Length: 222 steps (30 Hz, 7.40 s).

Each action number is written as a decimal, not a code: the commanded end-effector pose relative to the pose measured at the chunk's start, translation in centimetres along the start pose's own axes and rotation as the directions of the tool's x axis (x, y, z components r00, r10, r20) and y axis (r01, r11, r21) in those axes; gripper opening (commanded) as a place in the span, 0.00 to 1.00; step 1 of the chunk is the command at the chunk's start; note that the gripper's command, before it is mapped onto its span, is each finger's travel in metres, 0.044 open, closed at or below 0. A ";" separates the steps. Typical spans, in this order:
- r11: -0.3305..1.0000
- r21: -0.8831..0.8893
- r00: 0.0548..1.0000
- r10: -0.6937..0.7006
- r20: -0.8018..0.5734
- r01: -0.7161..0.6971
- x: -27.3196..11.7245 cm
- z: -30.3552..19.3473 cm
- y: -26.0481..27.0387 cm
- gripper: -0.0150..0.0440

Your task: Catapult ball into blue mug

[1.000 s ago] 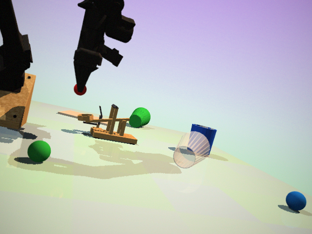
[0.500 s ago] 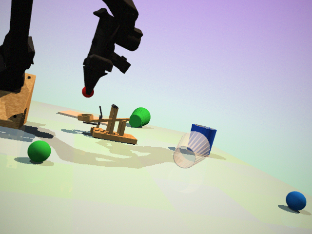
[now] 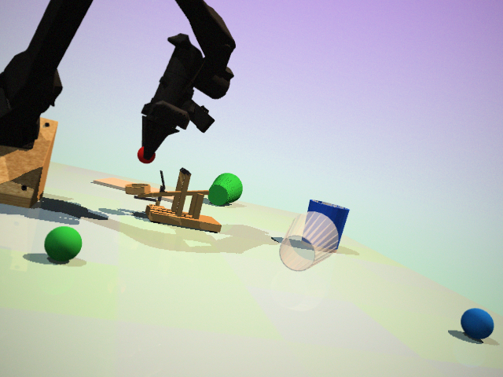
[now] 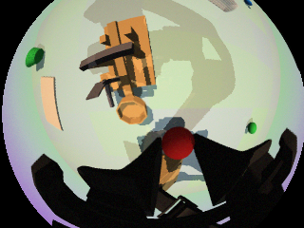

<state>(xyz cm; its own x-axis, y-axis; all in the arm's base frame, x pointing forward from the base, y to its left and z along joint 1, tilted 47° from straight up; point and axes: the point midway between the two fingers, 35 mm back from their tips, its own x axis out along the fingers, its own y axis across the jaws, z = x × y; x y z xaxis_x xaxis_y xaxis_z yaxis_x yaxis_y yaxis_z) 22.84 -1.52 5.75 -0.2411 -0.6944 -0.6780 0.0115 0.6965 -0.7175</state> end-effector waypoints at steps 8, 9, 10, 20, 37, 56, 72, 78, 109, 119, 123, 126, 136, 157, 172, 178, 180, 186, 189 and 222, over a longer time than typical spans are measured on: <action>1.000 -0.012 0.995 -0.005 -0.104 0.004 1.2 0.8 3.7 0.25; 1.000 -0.013 0.994 -0.006 -0.113 0.005 1.3 0.9 4.1 0.25; 1.000 -0.015 0.993 -0.008 -0.122 0.006 1.4 0.9 4.4 0.25; 1.000 -0.021 0.987 -0.015 -0.162 0.012 2.5 1.1 5.9 0.25; 1.000 -0.020 0.987 -0.016 -0.162 0.013 4.8 1.5 6.0 0.25; 1.000 -0.019 0.989 -0.007 -0.149 0.004 3.2 1.4 6.1 0.74; 0.990 -0.104 0.988 0.107 0.112 -0.095 -6.2 6.2 7.9 1.00; 0.983 -0.150 0.945 0.144 0.292 -0.103 -8.9 11.8 8.6 1.00; 0.991 -0.057 0.665 -0.036 0.746 0.118 -20.2 27.0 4.5 1.00; 0.991 -0.057 0.665 -0.036 0.746 0.118 -20.2 27.0 4.5 1.00; 0.991 -0.057 0.665 -0.036 0.746 0.118 -20.2 27.0 4.5 0.82; 0.991 -0.057 0.665 -0.036 0.746 0.118 -20.2 27.0 4.5 0.69; 0.991 -0.057 0.665 -0.036 0.746 0.118 -20.2 27.0 4.5 0.25; 0.934 -0.238 0.729 -0.033 0.684 0.265 -17.0 24.2 8.8 0.25; 0.659 -0.580 0.818 -0.094 0.568 0.479 -11.0 17.0 14.7 0.25; 0.501 -0.689 0.836 -0.145 0.530 0.524 -8.8 14.0 16.0 0.25; 0.445 -0.720 0.839 -0.165 0.519 0.533 -8.0 12.9 16.2 0.25; 0.267 -0.798 0.840 -0.231 0.491 0.540 -6.0 9.9 16.6 0.25; 0.175 -0.828 0.835 -0.267 0.480 0.532 -5.1 8.5 16.6 0.25; -0.523 -0.838 0.631 -0.599 0.493 0.158 -0.3 -1.3 12.9 0.25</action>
<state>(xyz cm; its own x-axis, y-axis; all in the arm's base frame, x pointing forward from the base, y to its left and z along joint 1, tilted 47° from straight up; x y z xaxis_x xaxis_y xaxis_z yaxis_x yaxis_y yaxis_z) 21.99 8.10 -3.26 0.3129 -0.9454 -0.0909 -0.8694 -0.3237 0.3734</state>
